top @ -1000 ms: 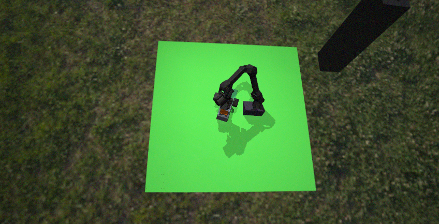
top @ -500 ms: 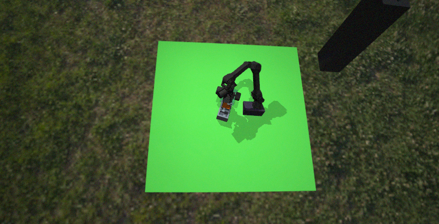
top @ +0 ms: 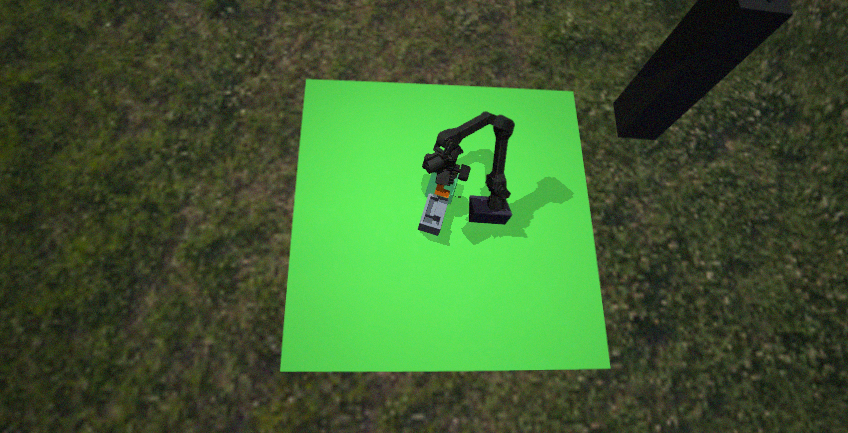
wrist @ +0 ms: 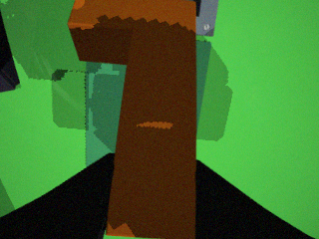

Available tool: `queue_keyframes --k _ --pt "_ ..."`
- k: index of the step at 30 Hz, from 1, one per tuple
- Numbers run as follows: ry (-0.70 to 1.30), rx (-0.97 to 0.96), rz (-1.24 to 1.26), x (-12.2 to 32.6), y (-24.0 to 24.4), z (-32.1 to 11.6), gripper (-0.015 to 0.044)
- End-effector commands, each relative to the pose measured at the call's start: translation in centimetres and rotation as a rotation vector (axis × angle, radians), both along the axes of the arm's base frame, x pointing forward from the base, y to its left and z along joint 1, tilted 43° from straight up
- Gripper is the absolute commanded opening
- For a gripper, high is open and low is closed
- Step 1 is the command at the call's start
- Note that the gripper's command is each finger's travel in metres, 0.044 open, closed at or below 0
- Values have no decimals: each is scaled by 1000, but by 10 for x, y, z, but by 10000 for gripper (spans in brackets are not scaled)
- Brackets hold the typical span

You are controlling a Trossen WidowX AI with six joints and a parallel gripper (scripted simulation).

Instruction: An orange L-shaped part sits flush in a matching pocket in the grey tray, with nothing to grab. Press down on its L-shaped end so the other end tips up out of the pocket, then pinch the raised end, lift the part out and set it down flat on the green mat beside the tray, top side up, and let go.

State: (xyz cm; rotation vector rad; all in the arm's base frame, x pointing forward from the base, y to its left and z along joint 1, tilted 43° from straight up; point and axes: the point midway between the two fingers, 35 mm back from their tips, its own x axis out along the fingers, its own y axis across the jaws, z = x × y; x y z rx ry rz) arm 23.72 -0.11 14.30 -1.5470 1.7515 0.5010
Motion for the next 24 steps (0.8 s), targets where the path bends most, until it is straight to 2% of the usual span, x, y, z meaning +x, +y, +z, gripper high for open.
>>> queue_keyframes --k 1,8,24 --pt "5 -7 2 -7 -13 11 0" --pt "6 -8 2 -18 -32 28 0" --pt "5 -8 2 -18 -44 15 0"
